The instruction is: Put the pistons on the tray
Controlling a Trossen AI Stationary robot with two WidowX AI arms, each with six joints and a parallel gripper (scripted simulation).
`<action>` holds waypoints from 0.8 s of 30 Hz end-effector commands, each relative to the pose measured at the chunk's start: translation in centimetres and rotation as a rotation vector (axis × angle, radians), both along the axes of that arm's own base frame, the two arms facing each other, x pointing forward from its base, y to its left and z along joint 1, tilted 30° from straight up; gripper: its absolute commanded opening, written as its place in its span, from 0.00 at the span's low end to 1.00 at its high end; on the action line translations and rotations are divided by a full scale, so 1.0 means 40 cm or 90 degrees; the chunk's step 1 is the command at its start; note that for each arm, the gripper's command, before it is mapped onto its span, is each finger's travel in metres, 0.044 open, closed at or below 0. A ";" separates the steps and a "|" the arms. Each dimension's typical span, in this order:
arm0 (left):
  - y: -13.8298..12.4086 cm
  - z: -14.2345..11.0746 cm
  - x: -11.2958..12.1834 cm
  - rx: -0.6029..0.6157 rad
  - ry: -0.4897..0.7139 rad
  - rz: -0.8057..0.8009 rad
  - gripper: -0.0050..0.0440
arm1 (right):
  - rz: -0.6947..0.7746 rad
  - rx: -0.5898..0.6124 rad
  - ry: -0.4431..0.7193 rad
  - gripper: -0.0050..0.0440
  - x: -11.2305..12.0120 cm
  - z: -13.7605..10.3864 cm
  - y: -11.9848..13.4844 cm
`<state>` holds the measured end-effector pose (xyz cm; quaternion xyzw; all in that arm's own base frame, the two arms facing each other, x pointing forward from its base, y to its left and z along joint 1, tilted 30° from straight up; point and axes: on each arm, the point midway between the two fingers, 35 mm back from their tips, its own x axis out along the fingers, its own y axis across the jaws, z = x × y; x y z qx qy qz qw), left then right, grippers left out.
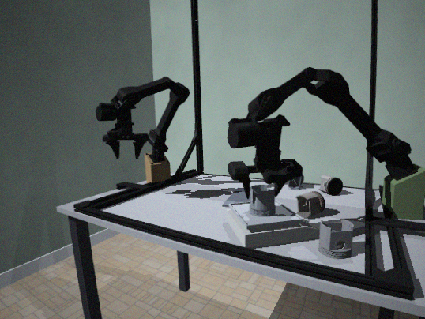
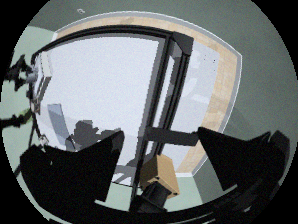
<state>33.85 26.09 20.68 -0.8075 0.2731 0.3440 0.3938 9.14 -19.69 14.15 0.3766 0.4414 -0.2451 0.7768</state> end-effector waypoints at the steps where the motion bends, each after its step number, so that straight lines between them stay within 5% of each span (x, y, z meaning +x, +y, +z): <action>1: -0.004 -0.016 0.005 -0.004 0.006 0.001 0.87 | 0.003 0.000 -0.003 1.00 0.001 0.001 0.001; 12: -0.011 -0.048 0.027 -0.005 0.008 -0.001 0.87 | 0.003 0.000 -0.003 1.00 0.001 0.001 0.001; 13: -0.011 -0.048 0.027 -0.005 0.008 -0.001 0.43 | 0.003 0.000 -0.003 1.00 0.001 0.001 0.001; 24: -0.011 -0.048 0.027 -0.005 0.008 -0.001 0.43 | 0.003 0.000 -0.003 1.00 0.001 0.001 0.001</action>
